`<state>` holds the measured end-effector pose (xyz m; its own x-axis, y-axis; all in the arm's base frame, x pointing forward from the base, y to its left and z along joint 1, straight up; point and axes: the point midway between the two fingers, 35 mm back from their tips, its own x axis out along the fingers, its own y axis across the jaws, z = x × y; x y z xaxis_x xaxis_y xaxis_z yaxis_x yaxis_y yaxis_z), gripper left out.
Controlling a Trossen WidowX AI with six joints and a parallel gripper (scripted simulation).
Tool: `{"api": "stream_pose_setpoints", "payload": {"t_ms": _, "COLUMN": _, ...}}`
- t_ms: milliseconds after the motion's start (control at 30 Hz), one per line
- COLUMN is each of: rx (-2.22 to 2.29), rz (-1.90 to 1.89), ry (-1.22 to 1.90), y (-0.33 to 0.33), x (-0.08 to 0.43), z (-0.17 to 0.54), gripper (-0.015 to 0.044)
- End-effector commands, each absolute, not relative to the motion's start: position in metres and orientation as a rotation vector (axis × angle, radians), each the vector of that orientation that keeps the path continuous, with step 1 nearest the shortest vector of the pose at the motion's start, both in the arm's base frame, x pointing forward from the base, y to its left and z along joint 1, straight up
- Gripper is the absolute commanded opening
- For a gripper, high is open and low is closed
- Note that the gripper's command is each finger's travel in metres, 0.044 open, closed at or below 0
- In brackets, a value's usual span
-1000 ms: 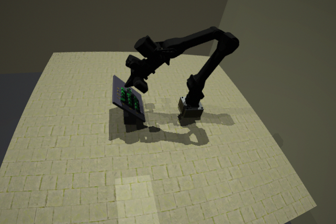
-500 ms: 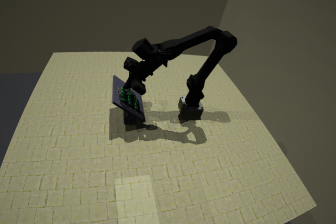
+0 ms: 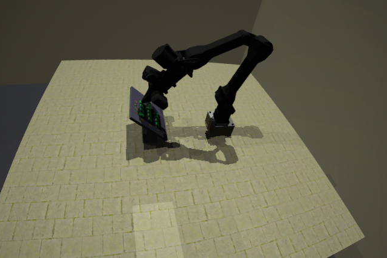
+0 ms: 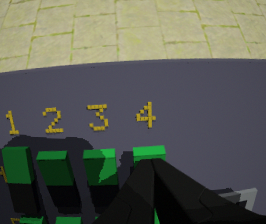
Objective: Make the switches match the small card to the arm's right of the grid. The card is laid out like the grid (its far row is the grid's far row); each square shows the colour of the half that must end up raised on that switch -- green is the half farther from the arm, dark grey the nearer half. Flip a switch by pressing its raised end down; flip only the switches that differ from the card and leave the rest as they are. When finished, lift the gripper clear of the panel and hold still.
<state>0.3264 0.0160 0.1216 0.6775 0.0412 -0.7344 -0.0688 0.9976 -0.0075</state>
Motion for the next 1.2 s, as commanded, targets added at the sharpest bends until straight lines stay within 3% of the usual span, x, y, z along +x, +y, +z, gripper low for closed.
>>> {"api": "stream_pose_setpoints", "payload": {"t_ms": 0, "rx": -0.03, "rz": 0.06, "ry": 0.826, "y": 0.0161, "x": 0.3266, "z": 0.1205, "gripper": 0.0}}
{"api": "stream_pose_setpoints", "payload": {"t_ms": 1167, "rx": -0.03, "rz": 0.06, "ry": 0.826, "y": 0.0163, "x": 0.3298, "z": 0.1171, "gripper": 0.0}}
